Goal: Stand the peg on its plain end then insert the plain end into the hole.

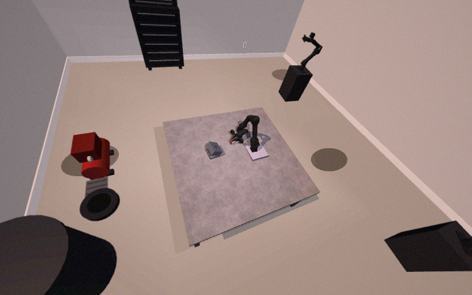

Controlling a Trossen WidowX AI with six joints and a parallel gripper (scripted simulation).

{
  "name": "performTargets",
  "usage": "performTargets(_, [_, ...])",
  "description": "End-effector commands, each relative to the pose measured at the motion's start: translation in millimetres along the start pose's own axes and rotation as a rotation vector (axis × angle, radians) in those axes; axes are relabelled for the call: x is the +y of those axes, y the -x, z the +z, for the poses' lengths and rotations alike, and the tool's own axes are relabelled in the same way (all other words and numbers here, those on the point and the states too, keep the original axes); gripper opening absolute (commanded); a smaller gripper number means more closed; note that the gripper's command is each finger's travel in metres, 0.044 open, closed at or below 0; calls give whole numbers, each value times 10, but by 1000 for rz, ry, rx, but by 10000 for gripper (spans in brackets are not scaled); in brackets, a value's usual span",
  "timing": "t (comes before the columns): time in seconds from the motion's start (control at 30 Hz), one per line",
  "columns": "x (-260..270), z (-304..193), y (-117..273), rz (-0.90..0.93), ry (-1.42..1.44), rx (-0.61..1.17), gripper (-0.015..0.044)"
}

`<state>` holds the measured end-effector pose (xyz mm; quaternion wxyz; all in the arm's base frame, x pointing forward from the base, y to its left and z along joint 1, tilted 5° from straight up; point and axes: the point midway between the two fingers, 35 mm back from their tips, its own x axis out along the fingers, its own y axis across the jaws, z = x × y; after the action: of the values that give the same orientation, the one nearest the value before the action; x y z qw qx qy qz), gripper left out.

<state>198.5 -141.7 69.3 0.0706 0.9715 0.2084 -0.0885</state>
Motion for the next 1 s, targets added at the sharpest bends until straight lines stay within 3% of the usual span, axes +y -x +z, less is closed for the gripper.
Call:
performTargets(0.0, [0,18,10,0,0,-1,50])
performTargets(0.97, [0,36,48,6,-4,24,50])
